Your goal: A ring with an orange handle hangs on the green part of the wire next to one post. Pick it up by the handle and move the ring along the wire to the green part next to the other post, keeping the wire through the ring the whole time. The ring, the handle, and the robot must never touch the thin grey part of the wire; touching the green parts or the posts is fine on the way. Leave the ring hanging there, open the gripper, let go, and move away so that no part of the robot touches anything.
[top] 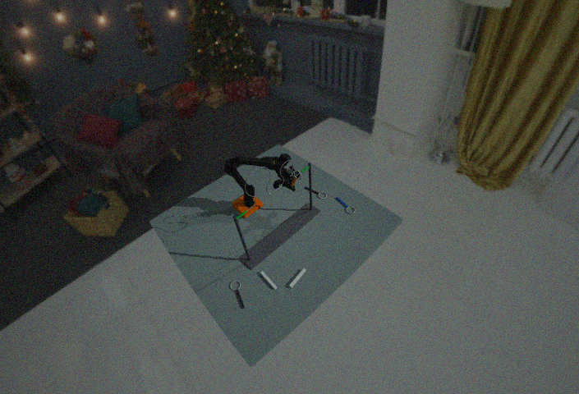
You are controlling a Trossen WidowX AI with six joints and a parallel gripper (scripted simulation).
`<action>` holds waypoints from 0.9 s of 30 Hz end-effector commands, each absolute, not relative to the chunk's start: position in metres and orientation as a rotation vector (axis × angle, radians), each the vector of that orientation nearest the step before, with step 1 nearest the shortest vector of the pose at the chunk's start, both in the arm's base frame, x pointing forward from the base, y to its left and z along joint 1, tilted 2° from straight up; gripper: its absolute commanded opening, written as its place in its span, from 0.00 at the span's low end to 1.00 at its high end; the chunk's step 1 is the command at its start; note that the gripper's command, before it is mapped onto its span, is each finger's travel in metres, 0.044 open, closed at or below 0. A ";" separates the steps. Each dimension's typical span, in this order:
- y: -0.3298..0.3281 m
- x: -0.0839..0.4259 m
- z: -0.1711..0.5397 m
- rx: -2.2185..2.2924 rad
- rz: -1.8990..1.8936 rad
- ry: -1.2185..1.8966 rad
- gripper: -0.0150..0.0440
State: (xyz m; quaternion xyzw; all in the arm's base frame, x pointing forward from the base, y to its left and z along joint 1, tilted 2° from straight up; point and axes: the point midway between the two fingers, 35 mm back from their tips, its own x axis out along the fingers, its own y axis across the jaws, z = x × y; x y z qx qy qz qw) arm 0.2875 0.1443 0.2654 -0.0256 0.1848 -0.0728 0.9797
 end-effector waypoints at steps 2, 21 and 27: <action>0.154 0.288 0.267 -0.015 -0.134 0.373 0.00; 0.176 0.288 0.268 0.015 -0.127 0.374 0.00; 0.182 0.288 0.268 0.016 -0.127 0.374 0.00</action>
